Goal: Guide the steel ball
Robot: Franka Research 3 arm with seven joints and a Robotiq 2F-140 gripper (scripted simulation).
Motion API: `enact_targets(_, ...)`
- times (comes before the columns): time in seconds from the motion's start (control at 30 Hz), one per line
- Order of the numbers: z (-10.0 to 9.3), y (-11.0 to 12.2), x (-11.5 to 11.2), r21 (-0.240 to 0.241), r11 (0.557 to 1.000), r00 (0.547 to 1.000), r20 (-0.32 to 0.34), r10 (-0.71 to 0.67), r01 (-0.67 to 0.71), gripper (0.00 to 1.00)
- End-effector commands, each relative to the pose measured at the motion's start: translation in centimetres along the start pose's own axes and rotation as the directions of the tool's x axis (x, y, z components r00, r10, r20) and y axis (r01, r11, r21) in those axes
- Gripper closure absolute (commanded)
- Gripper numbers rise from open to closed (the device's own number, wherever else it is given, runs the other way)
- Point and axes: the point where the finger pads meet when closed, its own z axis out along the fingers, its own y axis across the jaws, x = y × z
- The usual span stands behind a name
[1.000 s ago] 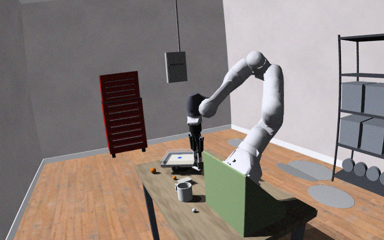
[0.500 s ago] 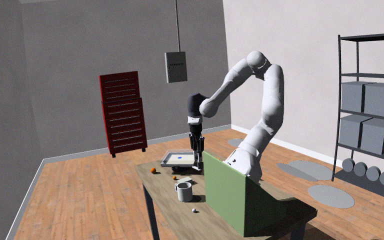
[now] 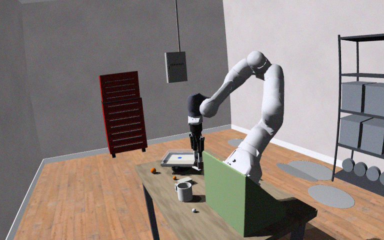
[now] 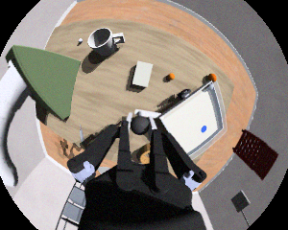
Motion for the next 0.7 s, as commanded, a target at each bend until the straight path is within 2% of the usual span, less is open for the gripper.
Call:
enact_targets(0.0, 0.04, 0.04, -0.45, 0.002, 1.0, 1.0, 0.006, 0.0, 0.0, 1.0)
enact_targets(0.67, -0.13, 0.12, -0.36, 0.002, 1.0, 1.0, 0.006, 0.0, 0.0, 1.0)
